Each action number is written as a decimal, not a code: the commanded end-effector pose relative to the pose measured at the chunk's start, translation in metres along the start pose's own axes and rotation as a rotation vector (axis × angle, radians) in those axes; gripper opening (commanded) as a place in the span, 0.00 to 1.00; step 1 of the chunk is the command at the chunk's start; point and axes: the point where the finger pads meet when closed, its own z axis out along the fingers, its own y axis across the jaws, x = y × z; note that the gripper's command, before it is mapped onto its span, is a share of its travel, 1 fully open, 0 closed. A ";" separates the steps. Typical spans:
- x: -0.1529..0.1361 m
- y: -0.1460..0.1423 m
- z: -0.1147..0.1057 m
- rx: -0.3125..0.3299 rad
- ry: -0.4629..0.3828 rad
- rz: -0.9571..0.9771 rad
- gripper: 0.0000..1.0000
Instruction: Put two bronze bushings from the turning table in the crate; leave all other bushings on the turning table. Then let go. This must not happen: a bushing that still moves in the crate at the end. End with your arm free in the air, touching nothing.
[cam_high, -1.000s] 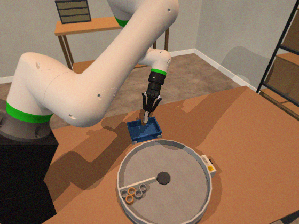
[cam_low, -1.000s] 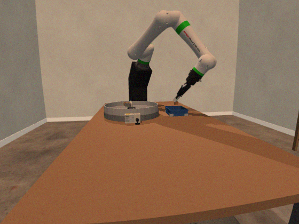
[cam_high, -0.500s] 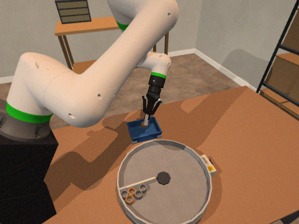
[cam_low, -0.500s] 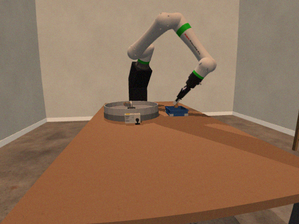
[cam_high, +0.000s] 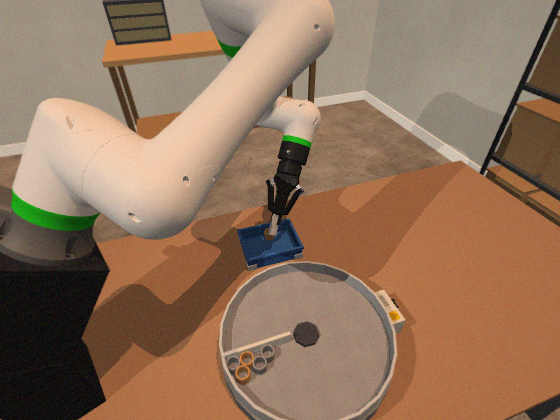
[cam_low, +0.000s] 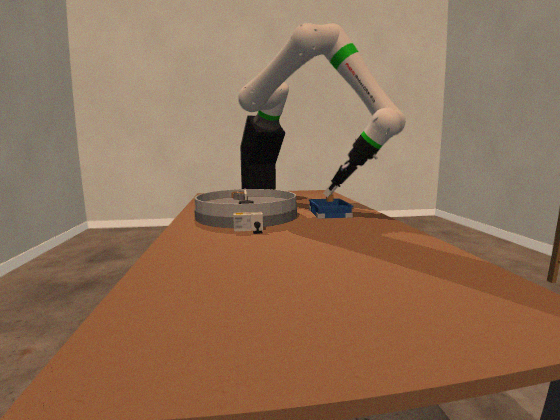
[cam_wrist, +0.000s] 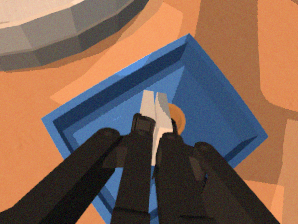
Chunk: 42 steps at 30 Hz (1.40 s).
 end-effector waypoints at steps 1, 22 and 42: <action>0.000 0.000 0.000 0.000 0.000 0.000 0.00; -0.002 0.000 0.002 0.000 0.000 0.000 0.00; -0.020 0.000 0.023 0.000 0.000 0.000 0.00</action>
